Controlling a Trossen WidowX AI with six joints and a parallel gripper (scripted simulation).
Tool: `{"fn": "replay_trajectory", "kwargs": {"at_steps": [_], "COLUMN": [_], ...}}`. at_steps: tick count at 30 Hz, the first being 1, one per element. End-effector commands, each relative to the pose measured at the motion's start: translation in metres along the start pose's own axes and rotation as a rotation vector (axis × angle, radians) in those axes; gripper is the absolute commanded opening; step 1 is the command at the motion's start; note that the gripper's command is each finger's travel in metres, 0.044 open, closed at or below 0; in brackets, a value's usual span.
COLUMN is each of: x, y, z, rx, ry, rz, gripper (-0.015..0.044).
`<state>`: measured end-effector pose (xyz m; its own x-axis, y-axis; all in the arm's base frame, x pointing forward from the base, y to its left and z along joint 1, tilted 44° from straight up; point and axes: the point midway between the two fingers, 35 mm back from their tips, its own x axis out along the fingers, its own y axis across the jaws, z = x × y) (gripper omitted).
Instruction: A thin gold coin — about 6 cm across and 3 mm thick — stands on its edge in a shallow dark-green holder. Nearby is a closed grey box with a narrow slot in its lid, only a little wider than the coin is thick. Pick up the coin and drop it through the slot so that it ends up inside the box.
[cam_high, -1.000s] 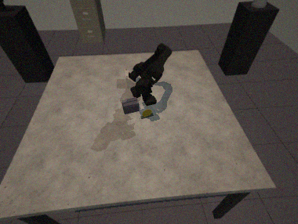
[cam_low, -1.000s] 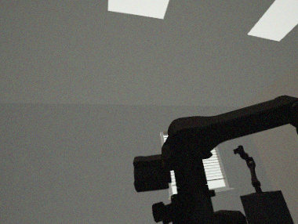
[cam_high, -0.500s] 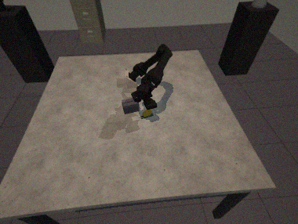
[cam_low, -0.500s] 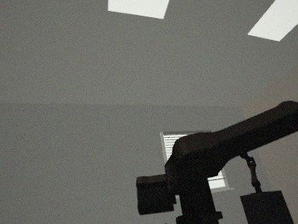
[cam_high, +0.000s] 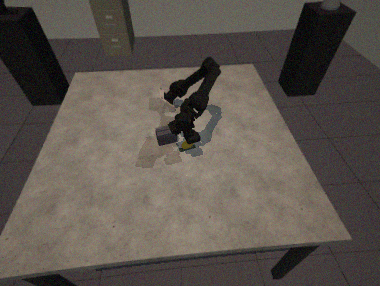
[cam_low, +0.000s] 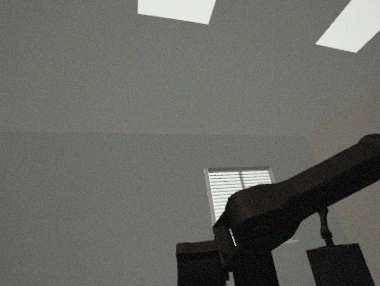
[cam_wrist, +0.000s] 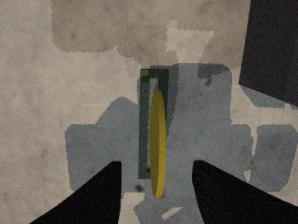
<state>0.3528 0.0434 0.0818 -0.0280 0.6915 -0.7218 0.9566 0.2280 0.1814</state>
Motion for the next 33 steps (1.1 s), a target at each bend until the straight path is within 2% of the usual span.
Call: {"fn": "replay_trajectory", "kwargs": {"at_steps": [1,33], "x": [0.008,0.059], "y": [-0.001,-0.003], "z": [-0.001,-0.003], "rx": [0.007,0.007], "ry": [0.005,0.009], "rz": [-0.003,-0.002], "gripper": [0.0161,0.0161]}}
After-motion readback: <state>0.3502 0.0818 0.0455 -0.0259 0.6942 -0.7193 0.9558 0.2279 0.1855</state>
